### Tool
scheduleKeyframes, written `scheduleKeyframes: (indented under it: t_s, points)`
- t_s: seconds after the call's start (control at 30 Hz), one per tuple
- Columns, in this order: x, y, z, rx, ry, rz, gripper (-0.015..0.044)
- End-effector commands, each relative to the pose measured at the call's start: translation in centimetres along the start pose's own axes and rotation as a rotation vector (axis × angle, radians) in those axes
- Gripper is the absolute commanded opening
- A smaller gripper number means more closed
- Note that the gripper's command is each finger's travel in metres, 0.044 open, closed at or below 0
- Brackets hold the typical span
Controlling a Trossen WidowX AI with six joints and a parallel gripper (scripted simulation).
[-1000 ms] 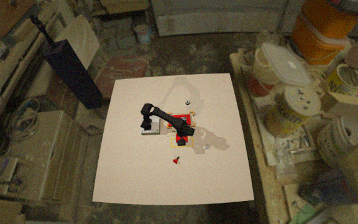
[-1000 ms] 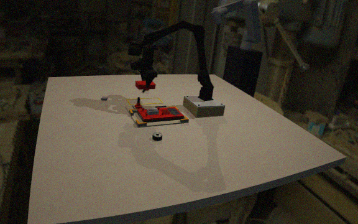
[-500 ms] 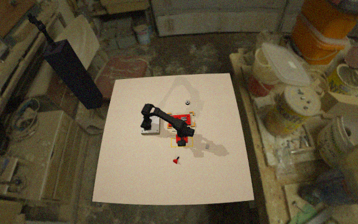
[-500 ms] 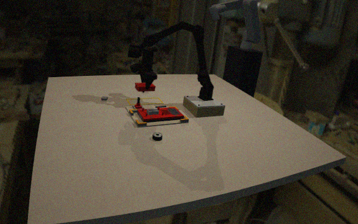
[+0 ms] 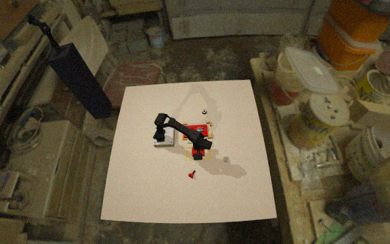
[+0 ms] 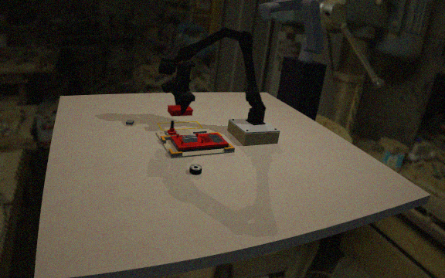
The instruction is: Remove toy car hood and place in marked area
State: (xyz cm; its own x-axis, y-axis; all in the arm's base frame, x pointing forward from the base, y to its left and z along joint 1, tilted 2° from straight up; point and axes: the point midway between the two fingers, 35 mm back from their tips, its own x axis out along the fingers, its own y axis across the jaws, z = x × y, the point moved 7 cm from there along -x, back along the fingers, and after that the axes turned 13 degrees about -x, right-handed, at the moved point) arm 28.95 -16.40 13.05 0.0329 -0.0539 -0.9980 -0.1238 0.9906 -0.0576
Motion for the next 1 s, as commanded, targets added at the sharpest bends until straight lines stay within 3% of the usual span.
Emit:
scheduleKeyframes:
  t_s: [0.0, 0.97]
  points:
    - [0.7, 0.0, -0.1, -0.007, 0.011, 0.003, 0.0]
    - [2.9, 0.1, -0.3, -0.007, 0.011, 0.003, 0.0]
